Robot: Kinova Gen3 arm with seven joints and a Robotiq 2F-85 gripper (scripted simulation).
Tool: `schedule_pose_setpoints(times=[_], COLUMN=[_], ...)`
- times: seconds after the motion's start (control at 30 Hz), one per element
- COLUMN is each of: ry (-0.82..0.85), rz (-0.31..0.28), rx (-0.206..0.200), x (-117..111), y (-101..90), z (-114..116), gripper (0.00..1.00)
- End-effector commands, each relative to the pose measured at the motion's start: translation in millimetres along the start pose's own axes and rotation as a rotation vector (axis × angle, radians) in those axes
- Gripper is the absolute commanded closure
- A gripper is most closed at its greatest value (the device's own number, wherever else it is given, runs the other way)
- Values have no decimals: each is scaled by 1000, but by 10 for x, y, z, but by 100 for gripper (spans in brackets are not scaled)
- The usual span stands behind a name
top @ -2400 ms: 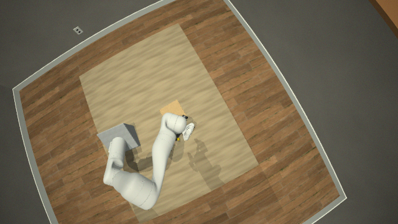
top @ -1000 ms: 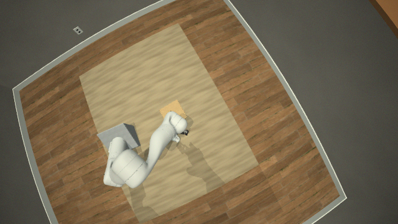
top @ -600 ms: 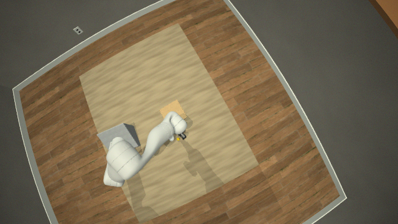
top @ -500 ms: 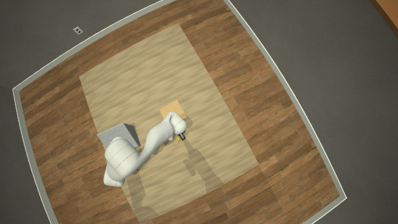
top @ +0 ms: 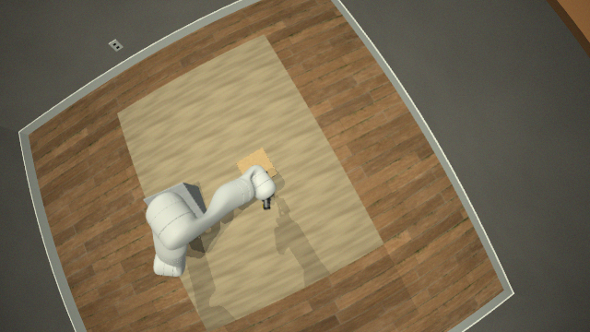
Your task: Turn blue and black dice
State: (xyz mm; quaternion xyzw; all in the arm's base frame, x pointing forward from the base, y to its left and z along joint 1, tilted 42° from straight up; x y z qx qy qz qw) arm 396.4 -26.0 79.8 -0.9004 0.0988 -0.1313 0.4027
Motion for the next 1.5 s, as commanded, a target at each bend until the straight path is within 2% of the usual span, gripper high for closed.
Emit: schedule_pose_setpoints(times=[0.0, 0.5, 1.0, 1.03, 1.47], ry=[46, 264, 303, 303, 303], rz=[-15, -49, -56, -56, -56], rx=[-6, 4, 6, 6, 6], x=[7, 83, 97, 97, 97], y=[-12, -35, -40, -40, -40], z=[19, 12, 11, 11, 11], gripper=[0, 0, 0, 69, 69])
Point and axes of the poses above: the point where the finger pads meet when closed, its own y axis out along the fingers, its own z axis across the jaws, x = y × z, the point moved 6 cm from there along -y, back along the fingers
